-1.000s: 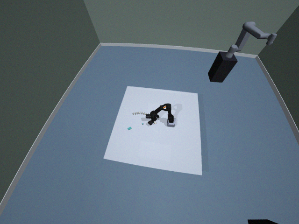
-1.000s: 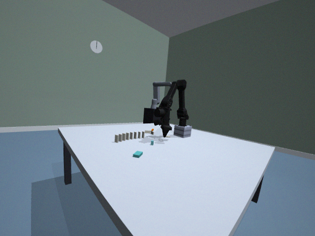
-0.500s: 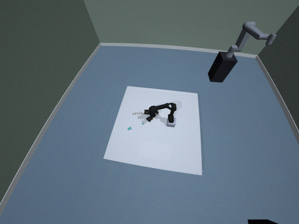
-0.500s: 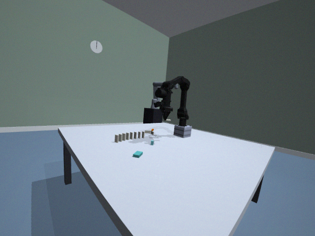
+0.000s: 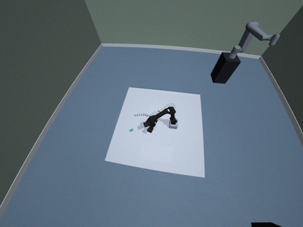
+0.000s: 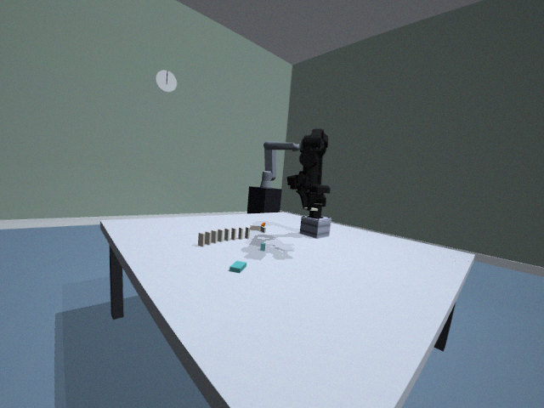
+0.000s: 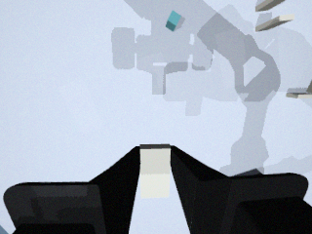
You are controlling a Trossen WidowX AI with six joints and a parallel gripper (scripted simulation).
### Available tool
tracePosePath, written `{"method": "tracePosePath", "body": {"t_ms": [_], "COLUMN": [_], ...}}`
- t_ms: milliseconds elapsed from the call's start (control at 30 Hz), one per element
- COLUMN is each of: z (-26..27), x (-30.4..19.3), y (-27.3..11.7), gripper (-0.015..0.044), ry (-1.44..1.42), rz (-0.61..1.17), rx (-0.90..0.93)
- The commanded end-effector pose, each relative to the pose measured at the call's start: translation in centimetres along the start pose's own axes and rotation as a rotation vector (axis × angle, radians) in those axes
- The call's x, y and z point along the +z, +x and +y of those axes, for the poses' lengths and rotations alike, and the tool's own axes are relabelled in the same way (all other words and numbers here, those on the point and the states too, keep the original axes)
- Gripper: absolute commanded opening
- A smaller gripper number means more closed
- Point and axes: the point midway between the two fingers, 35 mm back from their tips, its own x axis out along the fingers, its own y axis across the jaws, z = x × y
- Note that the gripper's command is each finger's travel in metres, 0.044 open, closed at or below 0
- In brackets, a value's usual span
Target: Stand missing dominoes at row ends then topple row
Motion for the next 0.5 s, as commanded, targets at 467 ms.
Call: {"method": "tracePosePath", "body": {"t_ms": [467], "z": [8.5], "x": [-4.5], "y": [1.7], "gripper": [0.0107], "ry": [-0.234], "rz": [-0.104], "rx": [0.015]}}
